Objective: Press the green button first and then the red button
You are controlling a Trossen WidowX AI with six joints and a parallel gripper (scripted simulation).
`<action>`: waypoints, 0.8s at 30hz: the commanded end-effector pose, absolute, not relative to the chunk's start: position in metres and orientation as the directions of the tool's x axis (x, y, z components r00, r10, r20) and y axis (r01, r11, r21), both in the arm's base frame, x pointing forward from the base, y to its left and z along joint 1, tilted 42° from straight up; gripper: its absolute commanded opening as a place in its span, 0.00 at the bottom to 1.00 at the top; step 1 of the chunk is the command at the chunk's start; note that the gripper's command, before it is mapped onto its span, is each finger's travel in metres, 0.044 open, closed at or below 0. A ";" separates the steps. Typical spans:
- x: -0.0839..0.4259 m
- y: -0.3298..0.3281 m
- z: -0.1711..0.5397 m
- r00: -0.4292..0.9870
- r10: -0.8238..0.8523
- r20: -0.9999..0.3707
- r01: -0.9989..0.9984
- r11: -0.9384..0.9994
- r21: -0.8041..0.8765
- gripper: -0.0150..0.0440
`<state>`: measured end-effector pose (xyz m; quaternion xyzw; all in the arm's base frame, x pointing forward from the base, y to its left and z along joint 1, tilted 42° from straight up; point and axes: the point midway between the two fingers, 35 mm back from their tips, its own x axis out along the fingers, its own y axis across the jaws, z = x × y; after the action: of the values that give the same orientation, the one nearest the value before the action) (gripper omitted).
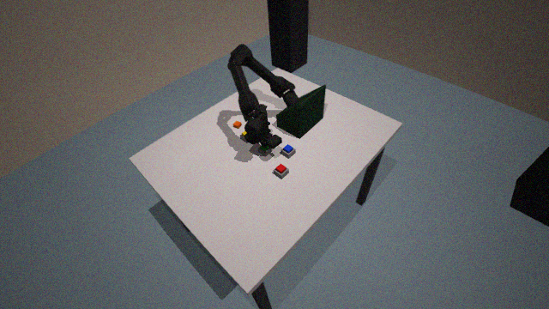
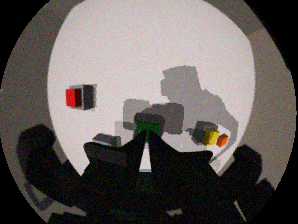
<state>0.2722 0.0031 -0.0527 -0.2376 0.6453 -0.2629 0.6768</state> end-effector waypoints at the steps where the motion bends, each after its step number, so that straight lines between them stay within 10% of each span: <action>1: 0.270 0.001 -0.054 0.025 -0.668 -0.744 0.041 0.744 -0.667 0.29; 24: 0.268 0.065 0.016 0.024 -0.665 -0.747 0.041 0.747 -0.664 0.29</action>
<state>0.2649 0.0409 -0.0101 -0.2477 0.6537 -0.2653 0.6641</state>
